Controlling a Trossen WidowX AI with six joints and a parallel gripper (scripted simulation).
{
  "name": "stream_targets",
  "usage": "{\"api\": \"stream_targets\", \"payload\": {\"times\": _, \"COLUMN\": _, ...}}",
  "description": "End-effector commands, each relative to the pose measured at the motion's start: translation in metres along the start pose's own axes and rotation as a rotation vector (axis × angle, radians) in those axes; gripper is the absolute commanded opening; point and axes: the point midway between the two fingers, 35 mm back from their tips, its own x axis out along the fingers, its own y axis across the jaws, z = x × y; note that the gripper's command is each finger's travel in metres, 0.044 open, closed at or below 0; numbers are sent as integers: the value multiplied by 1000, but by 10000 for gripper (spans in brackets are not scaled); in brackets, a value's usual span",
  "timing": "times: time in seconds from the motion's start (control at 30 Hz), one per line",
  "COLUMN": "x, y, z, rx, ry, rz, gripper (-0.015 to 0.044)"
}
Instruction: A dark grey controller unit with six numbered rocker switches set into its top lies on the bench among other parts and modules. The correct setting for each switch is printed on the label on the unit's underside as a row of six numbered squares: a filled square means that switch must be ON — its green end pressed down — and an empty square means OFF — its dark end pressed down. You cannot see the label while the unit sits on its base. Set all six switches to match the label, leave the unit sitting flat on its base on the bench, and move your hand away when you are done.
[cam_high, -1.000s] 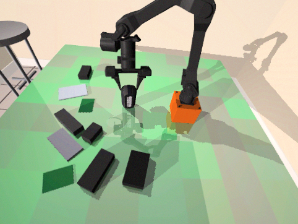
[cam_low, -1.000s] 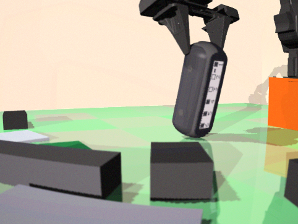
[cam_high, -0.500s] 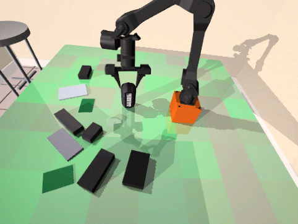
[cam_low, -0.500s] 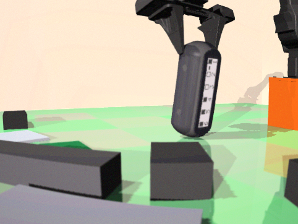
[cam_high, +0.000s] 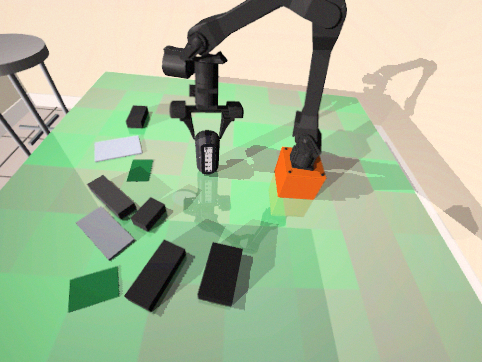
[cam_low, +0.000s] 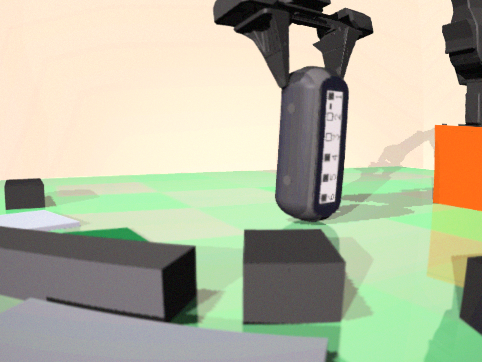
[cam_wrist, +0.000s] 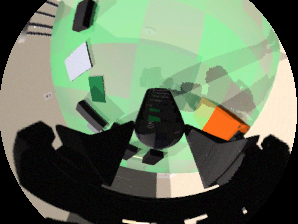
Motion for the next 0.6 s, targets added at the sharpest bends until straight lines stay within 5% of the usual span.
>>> {"api": "stream_targets", "payload": {"times": 0.0, "x": 0, "y": 0, "z": 7, "rx": -3, "ry": -27, "rz": -2, "gripper": 338}}
{"api": "stream_targets", "payload": {"times": 0.57, "x": -2, "y": 0, "z": 20, "rx": -3, "ry": -69, "rz": -2, "gripper": 338}}
